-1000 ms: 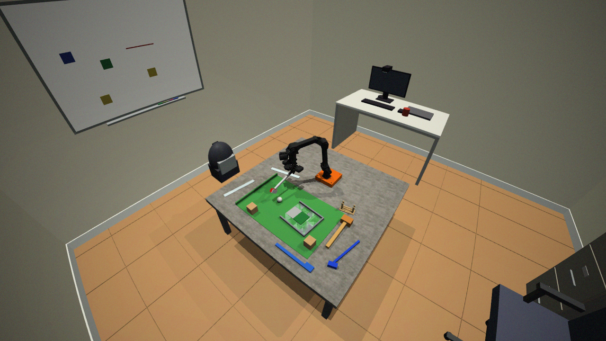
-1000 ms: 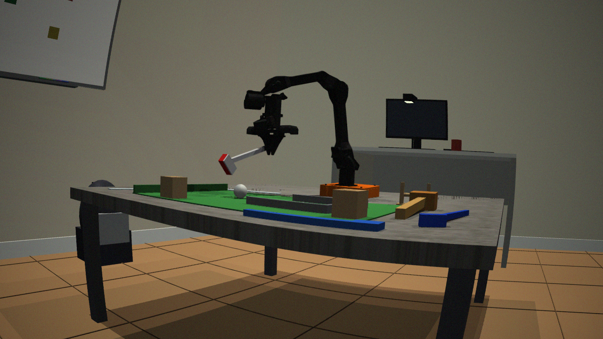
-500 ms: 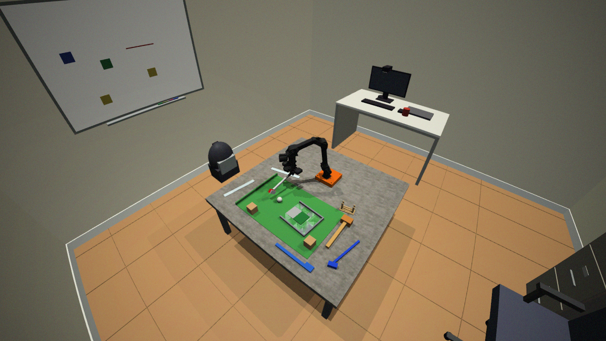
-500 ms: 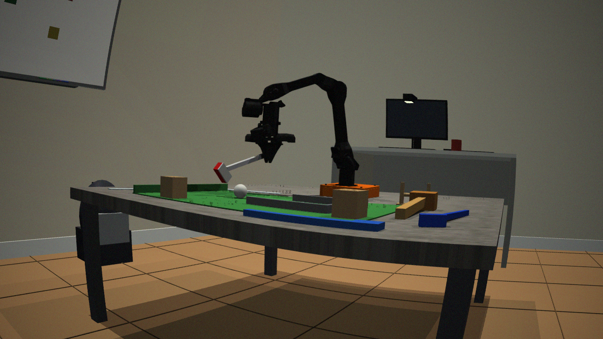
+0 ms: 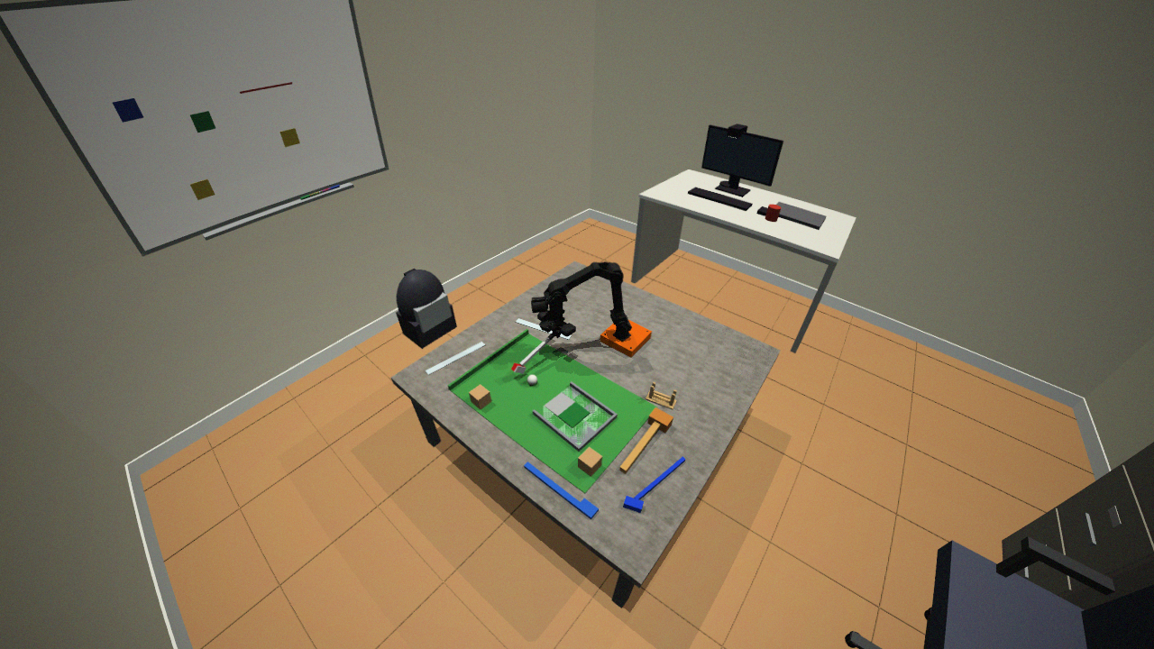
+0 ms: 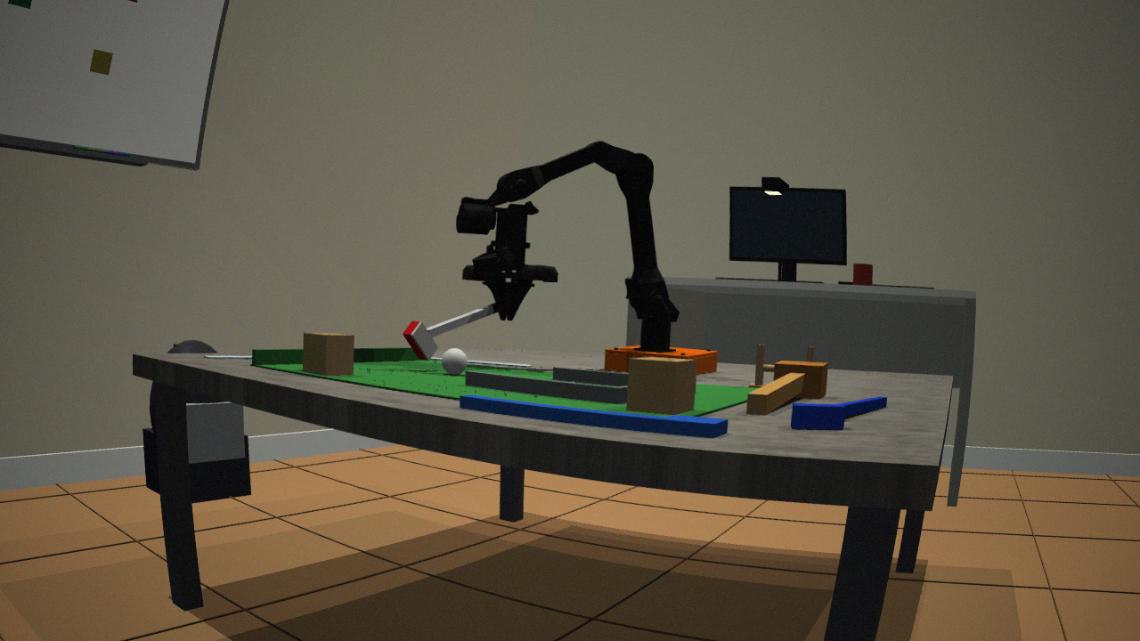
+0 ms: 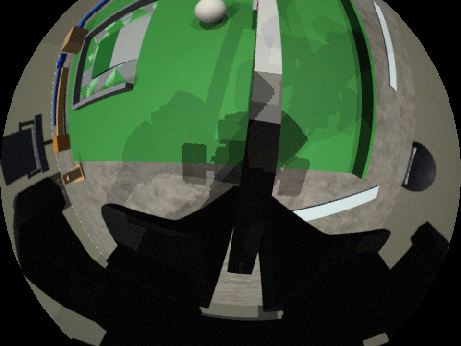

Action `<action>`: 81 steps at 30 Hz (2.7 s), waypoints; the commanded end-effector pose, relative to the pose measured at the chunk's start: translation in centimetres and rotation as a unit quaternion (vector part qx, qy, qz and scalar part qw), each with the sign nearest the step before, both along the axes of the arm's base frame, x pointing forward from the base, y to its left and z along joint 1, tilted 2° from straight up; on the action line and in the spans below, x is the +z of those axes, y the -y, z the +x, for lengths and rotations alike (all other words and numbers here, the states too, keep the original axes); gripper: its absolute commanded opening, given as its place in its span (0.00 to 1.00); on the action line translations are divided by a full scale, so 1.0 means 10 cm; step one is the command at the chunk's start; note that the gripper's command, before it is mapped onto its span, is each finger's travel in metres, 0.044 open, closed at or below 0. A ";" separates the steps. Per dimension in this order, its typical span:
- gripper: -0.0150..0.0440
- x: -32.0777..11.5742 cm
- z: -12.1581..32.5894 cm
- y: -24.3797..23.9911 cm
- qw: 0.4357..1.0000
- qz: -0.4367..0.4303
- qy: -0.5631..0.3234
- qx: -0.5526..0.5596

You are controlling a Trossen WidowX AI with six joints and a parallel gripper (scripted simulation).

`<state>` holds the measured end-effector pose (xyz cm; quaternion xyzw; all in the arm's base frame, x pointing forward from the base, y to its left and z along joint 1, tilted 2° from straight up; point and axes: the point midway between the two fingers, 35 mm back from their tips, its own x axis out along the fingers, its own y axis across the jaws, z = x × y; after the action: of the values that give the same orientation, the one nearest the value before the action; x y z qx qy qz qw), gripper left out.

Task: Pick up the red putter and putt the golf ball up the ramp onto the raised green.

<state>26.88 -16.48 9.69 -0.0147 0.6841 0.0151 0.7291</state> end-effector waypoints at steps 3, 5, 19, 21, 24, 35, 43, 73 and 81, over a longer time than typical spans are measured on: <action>0.25 -0.10 0.00 0.00 1.000 0.000 -0.001 -0.003; 0.25 -0.13 0.01 0.00 1.000 0.000 -0.001 -0.003; 0.25 -0.14 0.00 0.01 1.000 0.000 0.000 0.000; 0.25 -0.14 0.01 0.05 1.000 0.000 0.000 0.000; 0.25 -0.15 0.01 0.18 1.000 -0.001 -0.001 -0.002; 0.25 -0.18 -0.01 0.27 1.000 0.001 -0.003 -0.005; 0.25 -0.16 0.07 -0.44 1.000 0.003 -0.002 -0.004; 0.25 0.34 -0.06 -1.09 1.000 0.009 -0.007 -0.001; 0.25 0.34 -0.06 -1.09 1.000 0.009 -0.007 -0.001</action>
<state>26.20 -5.59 13.10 -0.0075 0.6898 0.0208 0.7237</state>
